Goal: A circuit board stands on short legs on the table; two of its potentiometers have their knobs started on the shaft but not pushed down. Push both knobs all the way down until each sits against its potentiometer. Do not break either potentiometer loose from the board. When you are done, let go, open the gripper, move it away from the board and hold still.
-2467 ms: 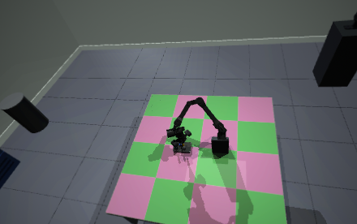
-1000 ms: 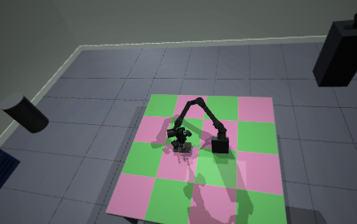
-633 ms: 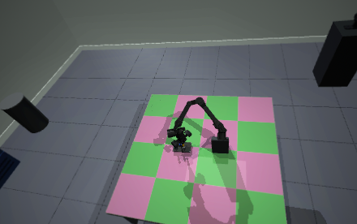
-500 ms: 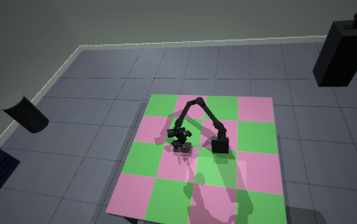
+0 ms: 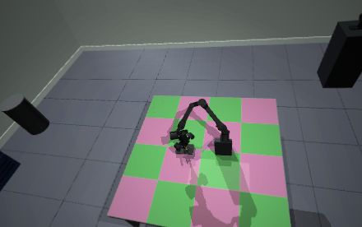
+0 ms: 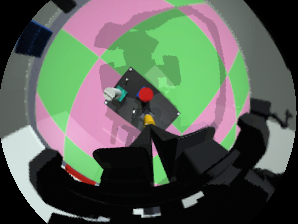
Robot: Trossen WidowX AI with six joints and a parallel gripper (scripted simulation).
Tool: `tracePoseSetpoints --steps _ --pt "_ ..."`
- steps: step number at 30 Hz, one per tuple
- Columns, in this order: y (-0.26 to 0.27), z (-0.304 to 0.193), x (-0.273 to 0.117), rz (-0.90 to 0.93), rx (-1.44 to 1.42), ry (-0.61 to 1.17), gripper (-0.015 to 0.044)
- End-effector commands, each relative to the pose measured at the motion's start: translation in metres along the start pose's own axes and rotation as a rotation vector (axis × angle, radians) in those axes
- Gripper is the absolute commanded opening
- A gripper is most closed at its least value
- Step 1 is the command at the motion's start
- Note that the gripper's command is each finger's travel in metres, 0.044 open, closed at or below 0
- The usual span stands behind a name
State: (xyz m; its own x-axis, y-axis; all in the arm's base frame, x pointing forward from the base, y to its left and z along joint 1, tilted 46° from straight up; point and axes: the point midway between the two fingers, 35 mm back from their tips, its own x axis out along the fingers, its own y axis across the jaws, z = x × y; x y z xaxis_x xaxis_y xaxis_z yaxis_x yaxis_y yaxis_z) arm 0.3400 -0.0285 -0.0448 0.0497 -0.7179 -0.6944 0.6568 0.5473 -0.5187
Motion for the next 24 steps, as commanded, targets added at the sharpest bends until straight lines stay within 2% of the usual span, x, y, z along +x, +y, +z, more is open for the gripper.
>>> tracePoseSetpoints --steps 1,24 --pt "-0.0013 0.0021 0.0144 -0.012 0.019 0.008 0.0000" --pt "-0.0013 0.0020 0.0186 -0.012 0.019 0.008 0.0000"
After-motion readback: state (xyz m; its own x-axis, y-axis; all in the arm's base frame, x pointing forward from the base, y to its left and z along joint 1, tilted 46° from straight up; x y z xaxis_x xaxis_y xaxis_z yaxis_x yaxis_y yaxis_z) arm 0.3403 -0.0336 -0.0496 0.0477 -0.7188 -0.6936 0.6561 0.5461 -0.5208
